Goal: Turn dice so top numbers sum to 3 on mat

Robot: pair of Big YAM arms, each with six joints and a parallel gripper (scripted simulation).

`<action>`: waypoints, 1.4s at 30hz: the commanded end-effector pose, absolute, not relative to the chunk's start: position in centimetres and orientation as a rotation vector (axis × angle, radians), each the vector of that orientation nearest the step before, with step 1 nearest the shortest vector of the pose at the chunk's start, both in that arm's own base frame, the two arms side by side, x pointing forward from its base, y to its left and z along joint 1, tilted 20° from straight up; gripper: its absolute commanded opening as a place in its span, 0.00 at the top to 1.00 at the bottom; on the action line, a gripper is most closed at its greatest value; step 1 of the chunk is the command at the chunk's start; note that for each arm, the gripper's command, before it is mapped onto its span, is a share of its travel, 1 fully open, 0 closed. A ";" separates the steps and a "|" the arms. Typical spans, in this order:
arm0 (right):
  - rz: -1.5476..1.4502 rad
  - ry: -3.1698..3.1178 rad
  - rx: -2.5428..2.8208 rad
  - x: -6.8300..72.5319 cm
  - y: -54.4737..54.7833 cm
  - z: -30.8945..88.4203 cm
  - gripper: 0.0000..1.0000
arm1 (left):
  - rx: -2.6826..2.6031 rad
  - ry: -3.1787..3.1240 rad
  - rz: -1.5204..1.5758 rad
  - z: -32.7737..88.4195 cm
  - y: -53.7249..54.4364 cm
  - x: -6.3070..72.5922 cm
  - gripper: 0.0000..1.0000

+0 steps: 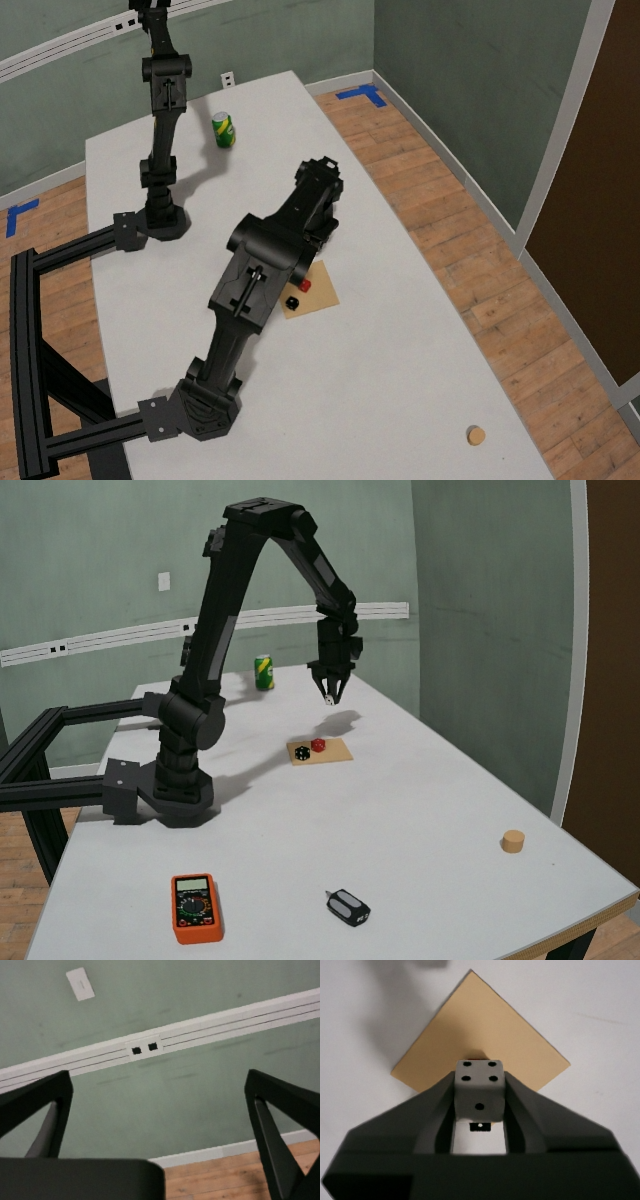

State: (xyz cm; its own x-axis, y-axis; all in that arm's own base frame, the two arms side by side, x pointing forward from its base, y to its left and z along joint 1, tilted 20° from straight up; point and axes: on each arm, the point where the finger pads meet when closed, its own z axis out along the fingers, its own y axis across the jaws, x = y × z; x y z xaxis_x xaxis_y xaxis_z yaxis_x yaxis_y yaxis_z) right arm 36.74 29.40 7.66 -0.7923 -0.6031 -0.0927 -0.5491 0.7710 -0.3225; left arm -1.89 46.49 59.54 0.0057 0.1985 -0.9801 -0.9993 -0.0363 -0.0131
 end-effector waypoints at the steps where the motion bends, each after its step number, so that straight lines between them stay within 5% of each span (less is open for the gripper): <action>1: -0.422 2.775 -0.907 37.3 30.0 8.0 0.80 | -1.094 1.035 1.343 59.9 45.9 -2.5 0.00; 42: -0.411 2.769 -0.900 39.8 27.3 -1.2 0.80 | -1.094 1.035 1.343 59.9 45.9 -2.5 0.00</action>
